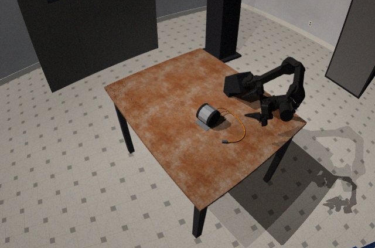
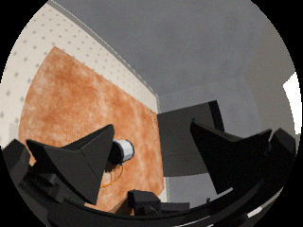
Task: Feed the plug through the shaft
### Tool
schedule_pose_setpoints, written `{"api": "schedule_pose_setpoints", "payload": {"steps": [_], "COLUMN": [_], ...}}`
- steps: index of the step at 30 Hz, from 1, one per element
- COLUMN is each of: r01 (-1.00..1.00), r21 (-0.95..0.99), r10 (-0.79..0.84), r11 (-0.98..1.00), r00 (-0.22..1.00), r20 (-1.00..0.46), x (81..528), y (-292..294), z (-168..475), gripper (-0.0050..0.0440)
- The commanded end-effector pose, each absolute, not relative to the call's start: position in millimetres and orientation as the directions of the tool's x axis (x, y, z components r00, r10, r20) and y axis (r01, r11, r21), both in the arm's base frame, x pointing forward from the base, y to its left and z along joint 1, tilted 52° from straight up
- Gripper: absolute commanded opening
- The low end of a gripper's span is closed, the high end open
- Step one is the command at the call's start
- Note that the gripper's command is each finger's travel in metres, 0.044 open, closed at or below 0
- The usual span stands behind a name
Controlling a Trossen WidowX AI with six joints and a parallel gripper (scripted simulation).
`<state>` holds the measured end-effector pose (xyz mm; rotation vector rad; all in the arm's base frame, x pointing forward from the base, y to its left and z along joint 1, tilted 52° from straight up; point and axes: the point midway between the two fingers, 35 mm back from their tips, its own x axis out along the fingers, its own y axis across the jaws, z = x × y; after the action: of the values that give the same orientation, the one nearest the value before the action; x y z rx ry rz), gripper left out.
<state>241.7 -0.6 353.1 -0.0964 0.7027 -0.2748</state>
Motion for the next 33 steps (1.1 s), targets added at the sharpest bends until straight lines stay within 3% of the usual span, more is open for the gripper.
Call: {"api": "schedule_pose_setpoints", "payload": {"steps": [1,2,4,7,12,17,19,20,26,33], "r01": [0.217,0.217,0.214,0.221,0.278,0.392,0.392,0.435,0.600,0.602], "r21": [-0.179,-0.179,-0.117,0.150,0.399,0.583,0.583,0.652,0.694,0.694], "r10": [-0.281,-0.281,-0.237,-0.044,0.160,0.352,0.352,0.465,0.660,0.663], "r11": [0.960,0.960,0.970,0.964,0.873,0.712,0.712,0.621,0.398,0.395], "r00": [0.729,0.729,0.724,0.686,0.611,0.520,0.520,0.465,0.338,0.336], "r20": [-0.624,-0.624,-0.647,-0.726,-0.775,-0.779,-0.779,-0.753,-0.671,-0.669], "x": [242,242,251,283,306,314,314,311,298,298], "y": [-1,-1,8,44,84,110,110,120,143,143], "z": [353,353,342,292,230,180,180,173,132,132], "gripper": [0.0400,0.0400,0.0352,0.0280,0.0160,0.0160,0.0160,0.0160,0.0160,0.0160]}}
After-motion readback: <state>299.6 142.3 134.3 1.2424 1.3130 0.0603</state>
